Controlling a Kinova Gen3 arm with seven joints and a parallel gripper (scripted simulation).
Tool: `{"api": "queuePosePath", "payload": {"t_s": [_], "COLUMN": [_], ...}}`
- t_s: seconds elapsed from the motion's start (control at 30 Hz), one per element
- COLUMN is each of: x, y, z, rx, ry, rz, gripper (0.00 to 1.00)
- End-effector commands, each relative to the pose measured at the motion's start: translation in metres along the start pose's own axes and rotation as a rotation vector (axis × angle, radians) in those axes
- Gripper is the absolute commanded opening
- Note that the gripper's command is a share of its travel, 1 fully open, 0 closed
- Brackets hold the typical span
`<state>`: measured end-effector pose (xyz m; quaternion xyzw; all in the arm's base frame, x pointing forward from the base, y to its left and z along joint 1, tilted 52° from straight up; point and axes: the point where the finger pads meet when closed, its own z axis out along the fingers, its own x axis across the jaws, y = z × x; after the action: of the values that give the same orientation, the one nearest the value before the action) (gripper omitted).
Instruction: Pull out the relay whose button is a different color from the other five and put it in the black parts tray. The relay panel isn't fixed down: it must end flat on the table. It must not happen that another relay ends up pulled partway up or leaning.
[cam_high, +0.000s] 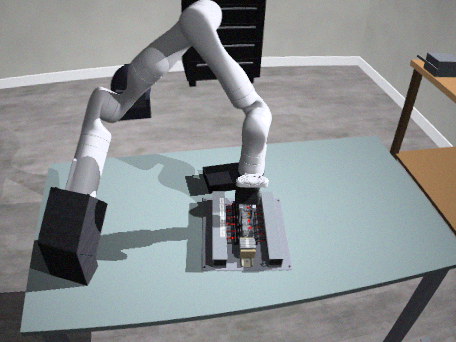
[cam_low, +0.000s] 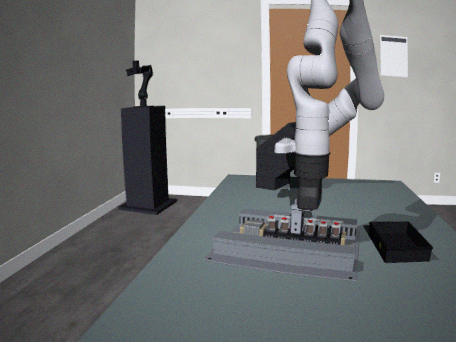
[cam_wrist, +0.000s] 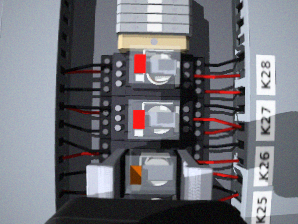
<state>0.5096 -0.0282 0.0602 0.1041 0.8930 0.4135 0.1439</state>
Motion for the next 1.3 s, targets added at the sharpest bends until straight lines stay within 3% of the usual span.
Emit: {"api": "queuePosePath", "payload": {"t_s": [0.0,1.27], "x": [-0.0007,-0.0026], "y": [-0.0004,-0.0004], "z": [-0.0008,-0.001], "rx": [0.001,0.001], "ry": [0.005,0.069], "rz": [0.0,0.0], "gripper": [0.0,0.0]}}
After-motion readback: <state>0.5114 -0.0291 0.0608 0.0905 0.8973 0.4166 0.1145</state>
